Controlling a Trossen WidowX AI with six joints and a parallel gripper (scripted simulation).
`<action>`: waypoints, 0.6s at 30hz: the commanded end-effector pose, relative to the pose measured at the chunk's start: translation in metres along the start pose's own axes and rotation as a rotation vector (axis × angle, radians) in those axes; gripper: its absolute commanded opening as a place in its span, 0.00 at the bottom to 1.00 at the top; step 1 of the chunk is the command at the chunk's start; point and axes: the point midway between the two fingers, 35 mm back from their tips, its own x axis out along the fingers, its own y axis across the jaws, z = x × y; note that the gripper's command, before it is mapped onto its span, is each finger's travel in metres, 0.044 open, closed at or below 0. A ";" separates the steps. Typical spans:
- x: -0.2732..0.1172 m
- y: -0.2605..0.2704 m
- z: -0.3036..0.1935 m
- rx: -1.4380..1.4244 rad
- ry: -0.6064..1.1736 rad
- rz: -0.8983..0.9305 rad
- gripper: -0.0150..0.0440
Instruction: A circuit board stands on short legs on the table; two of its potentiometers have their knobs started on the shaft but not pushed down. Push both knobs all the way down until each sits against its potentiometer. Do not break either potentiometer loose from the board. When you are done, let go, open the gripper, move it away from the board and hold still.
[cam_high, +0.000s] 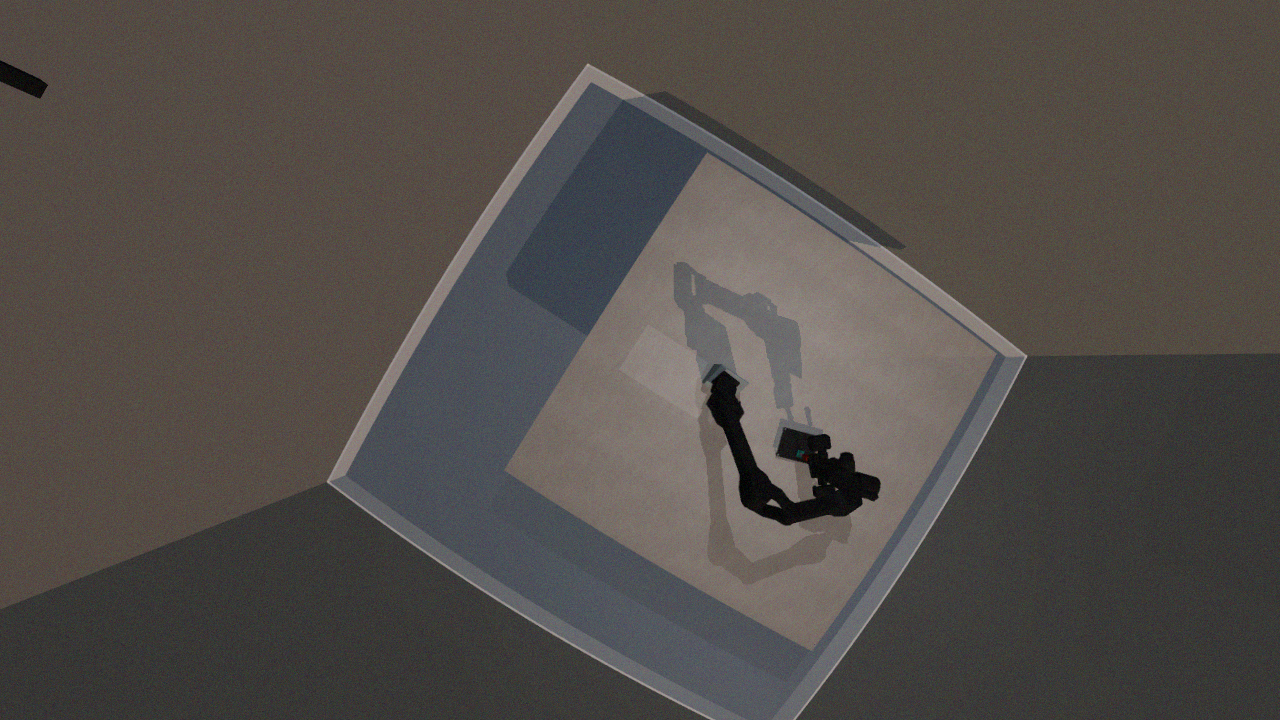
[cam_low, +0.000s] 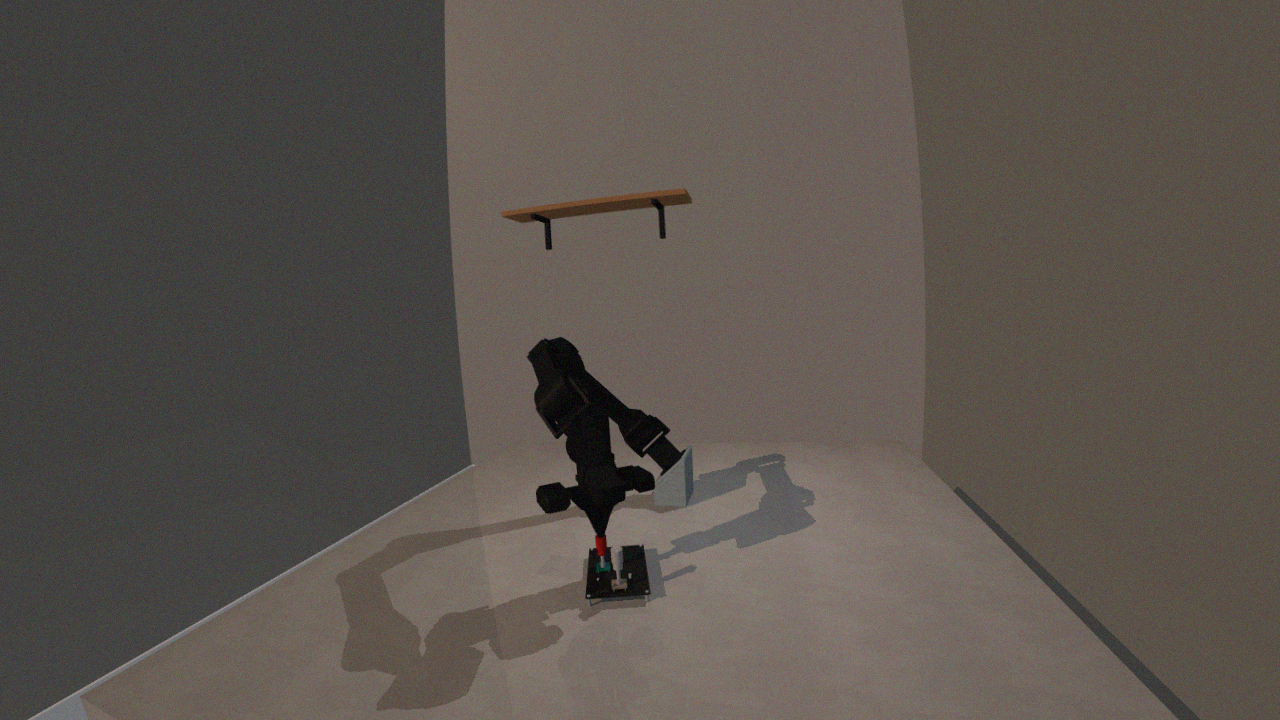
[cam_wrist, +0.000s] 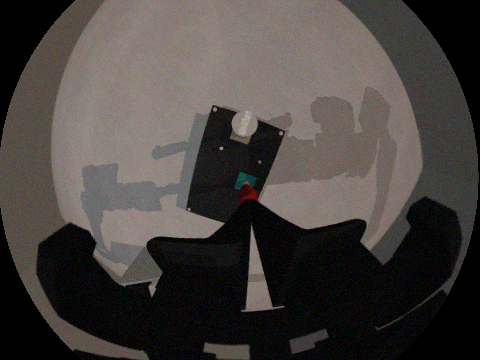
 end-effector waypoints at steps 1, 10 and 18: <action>0.007 -0.001 -0.001 0.002 0.008 0.000 0.25; 0.009 -0.001 -0.001 0.002 0.008 0.000 0.25; 0.012 -0.001 -0.001 0.002 0.009 0.000 0.25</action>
